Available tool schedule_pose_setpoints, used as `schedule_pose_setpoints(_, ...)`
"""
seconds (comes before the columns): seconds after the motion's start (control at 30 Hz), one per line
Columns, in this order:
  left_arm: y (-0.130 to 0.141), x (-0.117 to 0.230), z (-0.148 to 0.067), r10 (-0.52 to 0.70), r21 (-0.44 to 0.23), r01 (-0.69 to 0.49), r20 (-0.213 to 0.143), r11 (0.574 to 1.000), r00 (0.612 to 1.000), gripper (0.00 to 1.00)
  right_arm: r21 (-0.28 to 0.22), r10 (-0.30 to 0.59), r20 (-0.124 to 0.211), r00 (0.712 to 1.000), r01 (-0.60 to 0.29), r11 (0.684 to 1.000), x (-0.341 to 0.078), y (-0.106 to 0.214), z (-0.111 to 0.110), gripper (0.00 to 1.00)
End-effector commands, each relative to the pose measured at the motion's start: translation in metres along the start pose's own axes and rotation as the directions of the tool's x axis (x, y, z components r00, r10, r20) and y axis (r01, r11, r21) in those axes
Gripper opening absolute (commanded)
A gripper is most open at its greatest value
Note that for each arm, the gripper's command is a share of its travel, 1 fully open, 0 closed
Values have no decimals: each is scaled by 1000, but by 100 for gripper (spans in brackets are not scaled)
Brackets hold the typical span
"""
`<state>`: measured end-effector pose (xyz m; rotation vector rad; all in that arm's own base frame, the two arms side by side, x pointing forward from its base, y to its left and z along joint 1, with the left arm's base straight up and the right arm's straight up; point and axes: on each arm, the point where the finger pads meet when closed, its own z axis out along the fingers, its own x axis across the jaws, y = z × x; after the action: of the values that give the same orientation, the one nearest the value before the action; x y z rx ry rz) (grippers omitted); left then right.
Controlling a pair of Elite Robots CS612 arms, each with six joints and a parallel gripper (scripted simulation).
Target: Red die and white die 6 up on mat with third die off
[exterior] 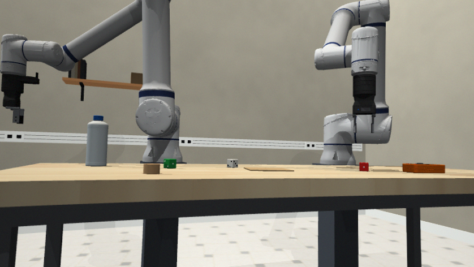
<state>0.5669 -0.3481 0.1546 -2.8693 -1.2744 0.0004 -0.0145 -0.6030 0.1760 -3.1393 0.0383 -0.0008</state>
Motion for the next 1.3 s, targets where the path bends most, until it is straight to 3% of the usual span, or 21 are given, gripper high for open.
schedule_pose_setpoints(0.0,1,0,-1,15,-2,-15,0,1000,1000,100,-2,0,0,1000,0,1000,0,1,-1,100)
schedule_pose_setpoints(0.73,1,0,-1,27,-2,-27,0,1000,1000,100,-2,0,0,1000,0,1000,0,1,-1,100)
schedule_pose_setpoints(1.27,-1,4,1,158,-2,-158,0,987,987,100,-2,0,0,1000,0,1000,0,1,-1,100)
